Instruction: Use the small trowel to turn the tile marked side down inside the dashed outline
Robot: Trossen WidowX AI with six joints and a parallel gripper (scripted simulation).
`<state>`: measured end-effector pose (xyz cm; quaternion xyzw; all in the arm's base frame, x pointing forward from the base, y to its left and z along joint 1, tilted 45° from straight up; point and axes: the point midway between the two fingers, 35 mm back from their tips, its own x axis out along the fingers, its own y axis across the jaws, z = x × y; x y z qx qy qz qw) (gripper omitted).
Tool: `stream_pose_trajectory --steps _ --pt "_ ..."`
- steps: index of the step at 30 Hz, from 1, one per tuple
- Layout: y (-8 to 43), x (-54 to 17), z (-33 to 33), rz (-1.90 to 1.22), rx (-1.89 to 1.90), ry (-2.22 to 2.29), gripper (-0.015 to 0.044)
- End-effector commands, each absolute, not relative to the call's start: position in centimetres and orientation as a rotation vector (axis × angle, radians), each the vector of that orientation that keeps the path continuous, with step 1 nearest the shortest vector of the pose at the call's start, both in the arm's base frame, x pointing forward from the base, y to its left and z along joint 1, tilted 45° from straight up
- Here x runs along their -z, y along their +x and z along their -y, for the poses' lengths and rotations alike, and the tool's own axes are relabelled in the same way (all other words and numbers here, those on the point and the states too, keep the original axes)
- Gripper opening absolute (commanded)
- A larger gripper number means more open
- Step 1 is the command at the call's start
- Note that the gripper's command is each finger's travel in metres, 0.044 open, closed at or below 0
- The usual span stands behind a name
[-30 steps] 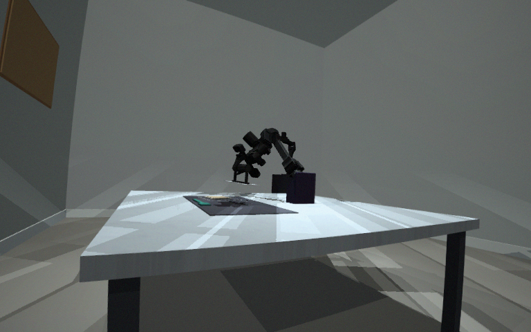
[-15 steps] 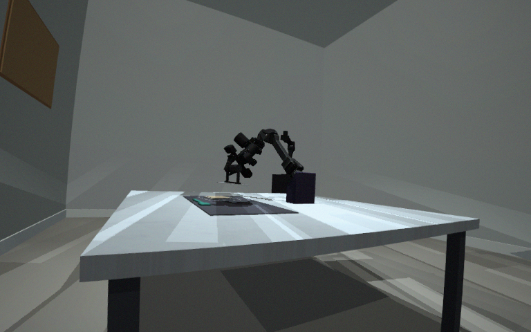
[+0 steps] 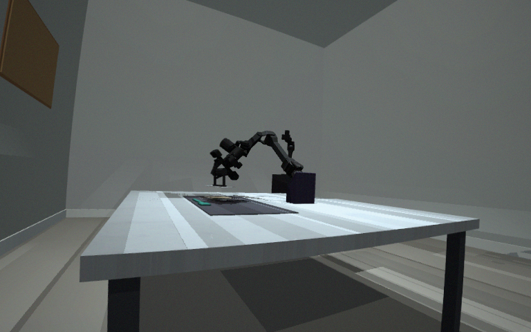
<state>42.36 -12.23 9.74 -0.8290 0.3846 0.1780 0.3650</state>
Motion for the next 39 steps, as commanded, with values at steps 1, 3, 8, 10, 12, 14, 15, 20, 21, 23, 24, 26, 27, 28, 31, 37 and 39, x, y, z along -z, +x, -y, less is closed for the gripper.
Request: stream_pose_trajectory --steps 1,3,8,10,12,14,15,20,21,23,24,26,27,28,31,37,39 --pt "43.2 -11.4 13.8 -0.972 -0.450 -2.133 0.0000" --pt "43.4 -12.1 14.9 -0.972 -0.447 -2.130 0.0000" --pt "43.8 -14.0 17.5 -0.968 -0.445 -2.128 0.0000" --pt "43.8 -14.8 18.5 -0.966 -0.444 -2.129 0.0000" --pt "43.8 -15.6 19.6 -0.964 -0.442 -2.130 0.0000" --pt "43.7 -16.4 20.6 -0.962 -0.441 -2.132 0.0000" --pt "43.7 -16.8 21.1 -0.961 -0.442 -2.134 0.0000" --pt "43.3 -18.8 23.6 -0.955 -0.441 -2.144 0.0000" --pt "43.2 -19.2 24.1 -0.954 -0.441 -2.147 0.0000" --pt "43.0 -20.0 25.1 -0.951 -0.440 -2.152 0.0000" --pt "42.8 -20.4 25.6 -0.950 -0.439 -2.154 0.0000" --pt "42.5 -21.2 26.6 -0.947 -0.438 -2.160 0.0000" --pt "42.3 -21.7 27.0 -0.946 -0.437 -2.163 0.0000" --pt "42.1 -22.1 27.5 -0.945 -0.436 -2.166 0.0000" --pt "41.5 -23.4 28.9 -0.942 -0.432 -2.176 0.0000" --pt "39.9 -26.0 31.5 -0.936 -0.422 -2.199 0.0000" --pt "39.2 -26.8 32.3 -0.934 -0.418 -2.207 0.0000"
